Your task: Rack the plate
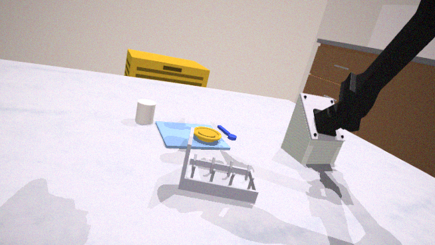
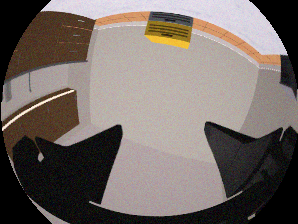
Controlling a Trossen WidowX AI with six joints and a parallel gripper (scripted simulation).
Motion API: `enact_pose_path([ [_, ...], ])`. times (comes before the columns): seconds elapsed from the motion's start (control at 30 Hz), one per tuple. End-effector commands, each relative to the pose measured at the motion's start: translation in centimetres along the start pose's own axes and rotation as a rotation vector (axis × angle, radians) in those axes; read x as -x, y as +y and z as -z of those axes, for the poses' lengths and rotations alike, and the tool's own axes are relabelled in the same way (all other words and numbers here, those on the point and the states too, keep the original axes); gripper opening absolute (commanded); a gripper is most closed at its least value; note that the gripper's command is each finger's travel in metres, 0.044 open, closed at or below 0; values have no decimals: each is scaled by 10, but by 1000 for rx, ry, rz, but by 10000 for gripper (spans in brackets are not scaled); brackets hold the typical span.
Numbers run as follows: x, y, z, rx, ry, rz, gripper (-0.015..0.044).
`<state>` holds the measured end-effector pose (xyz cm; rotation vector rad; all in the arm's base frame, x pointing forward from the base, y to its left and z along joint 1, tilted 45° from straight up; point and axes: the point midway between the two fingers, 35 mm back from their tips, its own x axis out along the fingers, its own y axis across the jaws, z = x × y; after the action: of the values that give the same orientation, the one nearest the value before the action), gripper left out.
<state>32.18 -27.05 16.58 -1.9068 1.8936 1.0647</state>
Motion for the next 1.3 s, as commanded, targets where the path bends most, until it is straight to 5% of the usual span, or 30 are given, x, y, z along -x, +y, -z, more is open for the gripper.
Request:
enact_pose_path([
  [0.0,-12,-5,-22,-51,-99,17,400],
  [0.63,-29,-16,-91,-348,-492,10,400],
  [1.27,-23,-18,-153,-678,-897,-174,400],
])
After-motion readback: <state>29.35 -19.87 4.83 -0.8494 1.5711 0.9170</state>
